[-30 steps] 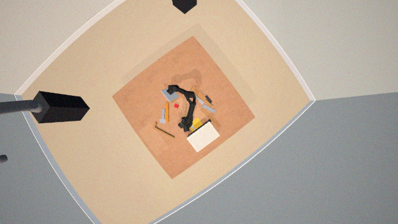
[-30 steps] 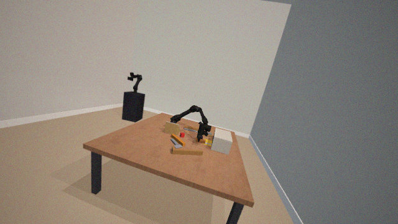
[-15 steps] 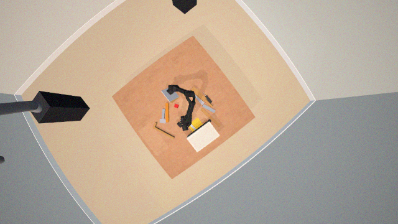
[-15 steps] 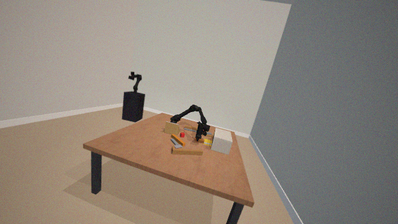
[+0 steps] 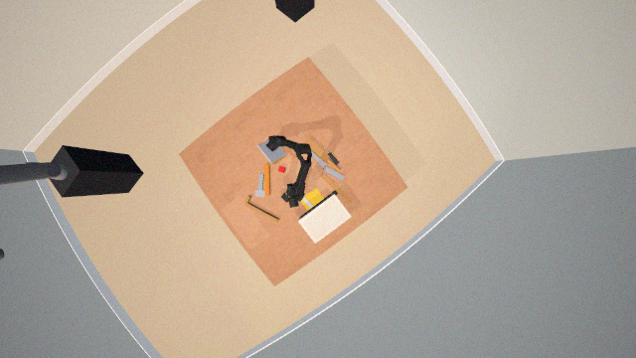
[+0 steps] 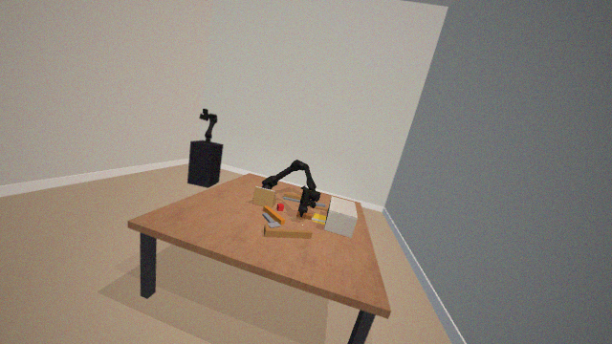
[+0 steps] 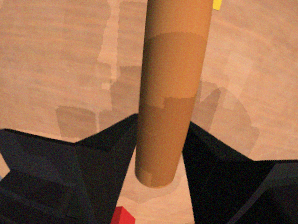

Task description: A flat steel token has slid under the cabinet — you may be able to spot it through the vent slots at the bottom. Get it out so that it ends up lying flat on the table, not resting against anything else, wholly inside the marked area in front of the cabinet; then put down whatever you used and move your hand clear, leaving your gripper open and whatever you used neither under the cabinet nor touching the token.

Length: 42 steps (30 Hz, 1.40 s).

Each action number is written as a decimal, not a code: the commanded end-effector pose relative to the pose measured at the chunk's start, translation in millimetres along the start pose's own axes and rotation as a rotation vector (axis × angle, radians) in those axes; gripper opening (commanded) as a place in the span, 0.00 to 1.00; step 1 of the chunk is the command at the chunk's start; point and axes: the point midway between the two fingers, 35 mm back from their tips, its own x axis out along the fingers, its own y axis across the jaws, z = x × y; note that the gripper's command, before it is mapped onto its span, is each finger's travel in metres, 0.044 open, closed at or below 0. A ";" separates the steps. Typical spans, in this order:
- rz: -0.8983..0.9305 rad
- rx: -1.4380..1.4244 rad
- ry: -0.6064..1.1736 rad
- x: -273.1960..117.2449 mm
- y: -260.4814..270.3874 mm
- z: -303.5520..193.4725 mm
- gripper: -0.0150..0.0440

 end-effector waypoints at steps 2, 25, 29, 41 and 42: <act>0.002 0.000 0.002 0.8 -0.3 -7.3 0.25; 0.001 0.001 0.004 0.9 -1.0 -34.0 0.25; 0.001 0.001 0.004 0.9 -1.2 -38.8 0.25; 0.001 0.002 0.004 1.0 -1.7 -53.8 0.25; 0.001 0.002 0.004 1.0 -1.7 -55.1 0.25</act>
